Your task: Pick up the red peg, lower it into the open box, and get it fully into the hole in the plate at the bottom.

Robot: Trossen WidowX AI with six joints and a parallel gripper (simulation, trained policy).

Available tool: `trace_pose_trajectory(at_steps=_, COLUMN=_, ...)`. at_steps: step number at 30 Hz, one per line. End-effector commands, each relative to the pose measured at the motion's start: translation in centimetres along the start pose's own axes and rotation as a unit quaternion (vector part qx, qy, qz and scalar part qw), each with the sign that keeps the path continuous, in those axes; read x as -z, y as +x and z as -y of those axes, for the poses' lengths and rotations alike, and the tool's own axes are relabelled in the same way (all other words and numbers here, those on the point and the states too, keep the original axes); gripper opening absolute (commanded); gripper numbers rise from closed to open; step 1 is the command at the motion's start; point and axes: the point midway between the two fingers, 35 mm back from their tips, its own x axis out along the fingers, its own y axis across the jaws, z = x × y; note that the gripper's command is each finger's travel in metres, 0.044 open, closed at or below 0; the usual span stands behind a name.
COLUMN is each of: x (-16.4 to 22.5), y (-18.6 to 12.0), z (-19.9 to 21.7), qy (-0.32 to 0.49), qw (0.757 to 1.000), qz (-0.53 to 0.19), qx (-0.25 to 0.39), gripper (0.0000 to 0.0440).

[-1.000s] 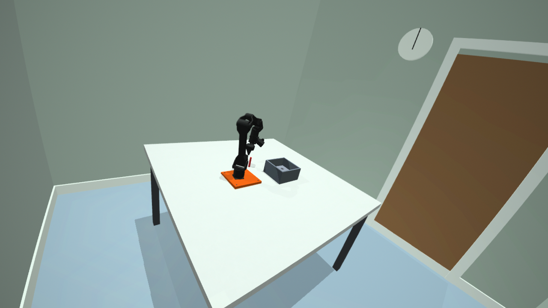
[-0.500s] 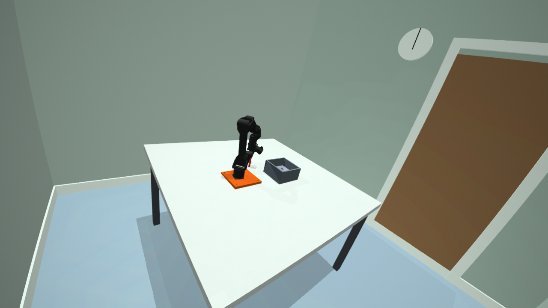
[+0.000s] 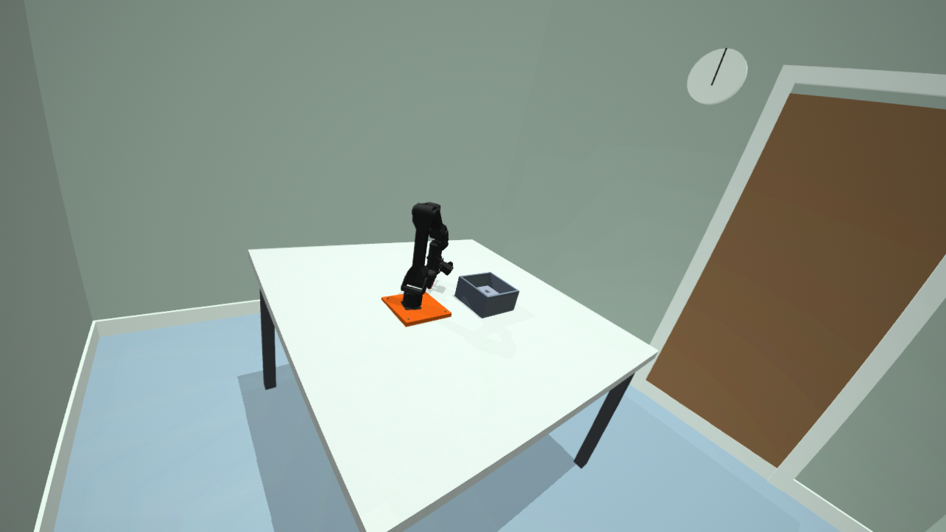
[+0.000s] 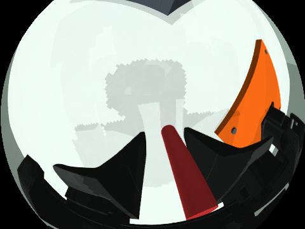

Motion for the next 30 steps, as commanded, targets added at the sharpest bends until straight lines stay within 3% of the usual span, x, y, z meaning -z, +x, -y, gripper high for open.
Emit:
trace_pose_trajectory(at_steps=1, x=-0.3, y=0.5, z=0.2, qy=0.008, qw=1.000, qz=0.004, qx=0.017, gripper=0.0080)
trace_pose_trajectory(at_steps=6, x=-0.7, y=0.3, z=0.1, qy=0.010, qw=0.999, qz=0.013, qx=0.030, gripper=0.0002)
trace_pose_trajectory(at_steps=18, x=-3.4, y=-5.7, z=-1.3, qy=0.013, qw=0.998, qz=0.065, qx=-0.005, gripper=0.0000)
trace_pose_trajectory(at_steps=30, x=-7.6, y=-10.4, z=-1.8, qy=0.081, qw=0.989, qz=0.115, qx=-0.035, gripper=0.0005)
